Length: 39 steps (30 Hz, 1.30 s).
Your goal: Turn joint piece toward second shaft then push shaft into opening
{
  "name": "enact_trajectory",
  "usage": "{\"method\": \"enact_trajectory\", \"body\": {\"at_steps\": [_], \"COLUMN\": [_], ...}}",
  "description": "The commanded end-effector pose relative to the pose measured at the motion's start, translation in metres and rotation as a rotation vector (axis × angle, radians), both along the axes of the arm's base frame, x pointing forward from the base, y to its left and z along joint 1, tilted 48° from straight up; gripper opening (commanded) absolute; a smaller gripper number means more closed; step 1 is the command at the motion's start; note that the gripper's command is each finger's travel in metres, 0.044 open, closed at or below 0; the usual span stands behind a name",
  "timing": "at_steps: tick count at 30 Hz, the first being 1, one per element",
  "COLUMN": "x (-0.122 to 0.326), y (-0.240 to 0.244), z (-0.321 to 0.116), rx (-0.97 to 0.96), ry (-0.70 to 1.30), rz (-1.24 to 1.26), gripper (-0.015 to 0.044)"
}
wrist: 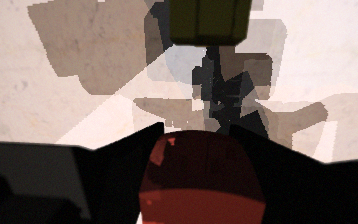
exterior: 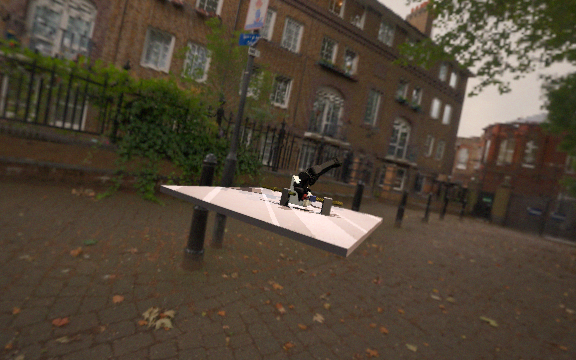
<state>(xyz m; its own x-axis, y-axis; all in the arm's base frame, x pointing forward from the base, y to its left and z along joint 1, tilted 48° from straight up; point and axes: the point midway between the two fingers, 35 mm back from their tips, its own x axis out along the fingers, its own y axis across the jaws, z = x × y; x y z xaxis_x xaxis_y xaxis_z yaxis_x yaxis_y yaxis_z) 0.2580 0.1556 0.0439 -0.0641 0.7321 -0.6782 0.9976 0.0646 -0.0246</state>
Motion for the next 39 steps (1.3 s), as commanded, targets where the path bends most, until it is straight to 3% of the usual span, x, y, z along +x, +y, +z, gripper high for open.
{"method": "enact_trajectory", "body": {"at_steps": [1,6,7,28,39], "x": [0.0,0.0,0.0,0.002,0.009], "y": [0.0,0.0,0.0,-0.019,-0.043], "z": [0.0,0.0,0.0,0.021,0.037], "rx": [-0.001,-0.001,-0.001,-0.116,-0.078], "ry": [-0.001,-0.001,-0.001,-0.004,-0.242], "rz": [0.0,0.0,0.0,0.008,0.264], "gripper": [0.0304,0.0436,0.044,0.044,0.044]}}
